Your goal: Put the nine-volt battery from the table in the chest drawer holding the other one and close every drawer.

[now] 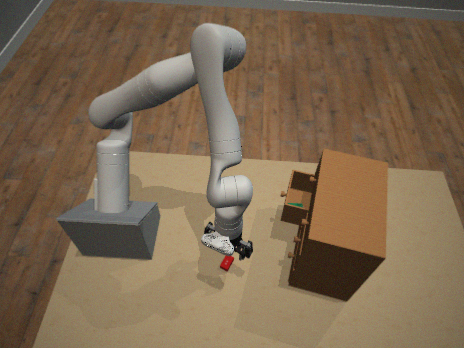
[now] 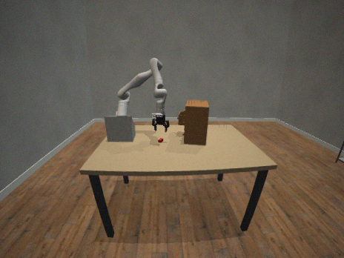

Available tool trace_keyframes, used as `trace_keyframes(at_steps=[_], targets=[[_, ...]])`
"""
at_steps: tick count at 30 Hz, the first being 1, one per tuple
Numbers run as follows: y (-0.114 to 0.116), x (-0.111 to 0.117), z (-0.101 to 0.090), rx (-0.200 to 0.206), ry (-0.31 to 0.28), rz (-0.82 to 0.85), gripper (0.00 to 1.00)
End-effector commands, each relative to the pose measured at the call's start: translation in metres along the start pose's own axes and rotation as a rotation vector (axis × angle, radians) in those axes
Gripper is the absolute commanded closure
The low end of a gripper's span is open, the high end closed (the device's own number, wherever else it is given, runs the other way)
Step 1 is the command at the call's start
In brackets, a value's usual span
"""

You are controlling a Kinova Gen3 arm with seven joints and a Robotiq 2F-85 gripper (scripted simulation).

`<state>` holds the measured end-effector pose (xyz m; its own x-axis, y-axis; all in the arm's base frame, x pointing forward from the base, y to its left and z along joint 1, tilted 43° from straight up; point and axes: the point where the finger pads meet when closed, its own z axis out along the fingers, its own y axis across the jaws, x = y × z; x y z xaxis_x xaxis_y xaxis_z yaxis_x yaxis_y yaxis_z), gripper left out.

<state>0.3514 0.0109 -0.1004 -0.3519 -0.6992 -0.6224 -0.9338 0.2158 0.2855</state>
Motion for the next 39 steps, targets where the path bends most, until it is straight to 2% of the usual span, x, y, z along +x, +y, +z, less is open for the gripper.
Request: trace_keyframes(at_steps=[1,15,16,39], targets=[[0.0001,0.0009,0.0006,0.0,0.0,0.003,0.0],[0.0,0.0009,0.0006,0.0,0.0,0.003,0.0],[0.0,0.0009,0.0006,0.0,0.0,0.003,0.58],[0.0,0.0009,0.0012,0.0,0.0,0.003,0.58]])
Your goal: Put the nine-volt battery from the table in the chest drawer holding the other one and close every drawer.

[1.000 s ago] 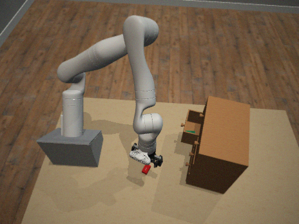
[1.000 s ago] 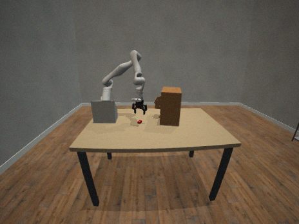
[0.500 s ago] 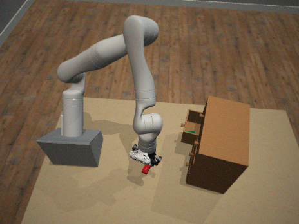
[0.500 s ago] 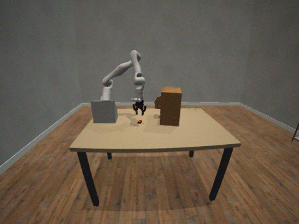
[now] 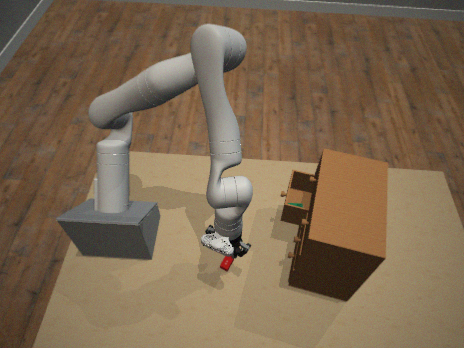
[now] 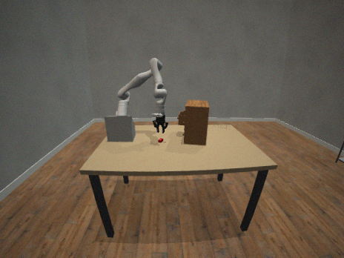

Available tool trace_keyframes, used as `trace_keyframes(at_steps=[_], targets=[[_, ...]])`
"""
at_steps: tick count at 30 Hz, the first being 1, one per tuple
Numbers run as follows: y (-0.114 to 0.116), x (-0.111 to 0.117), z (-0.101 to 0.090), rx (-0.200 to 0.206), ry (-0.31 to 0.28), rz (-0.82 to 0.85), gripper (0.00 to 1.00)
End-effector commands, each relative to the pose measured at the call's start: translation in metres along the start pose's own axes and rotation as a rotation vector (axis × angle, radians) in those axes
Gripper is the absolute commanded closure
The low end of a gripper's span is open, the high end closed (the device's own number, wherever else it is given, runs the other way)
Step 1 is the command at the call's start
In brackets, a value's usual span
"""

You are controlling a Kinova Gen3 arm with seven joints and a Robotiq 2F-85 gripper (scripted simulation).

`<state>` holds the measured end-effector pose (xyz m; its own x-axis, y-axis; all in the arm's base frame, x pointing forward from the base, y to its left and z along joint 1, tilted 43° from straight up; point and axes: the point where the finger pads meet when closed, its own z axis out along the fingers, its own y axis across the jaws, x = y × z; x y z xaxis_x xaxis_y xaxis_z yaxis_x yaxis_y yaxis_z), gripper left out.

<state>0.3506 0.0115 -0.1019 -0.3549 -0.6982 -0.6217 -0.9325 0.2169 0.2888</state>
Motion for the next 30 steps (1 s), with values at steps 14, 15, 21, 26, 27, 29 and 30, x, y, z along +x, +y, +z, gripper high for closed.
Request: trace_keyframes(at_steps=[14,15,21,26,27,29,30], targets=[[0.0,0.0,0.019,0.001,0.0,0.0,0.58],[0.0,0.0,0.022,0.001,0.0,0.0,0.58],[-0.001,0.0,0.038,0.001,0.0,0.0,0.58],[-0.001,0.0,0.044,0.001,0.0,0.0,0.58],[-0.001,0.0,0.046,0.001,0.0,0.0,0.58],[-0.001,0.0,0.048,0.001,0.0,0.0,0.58],[-0.001,0.0,0.049,0.001,0.0,0.0,0.58]])
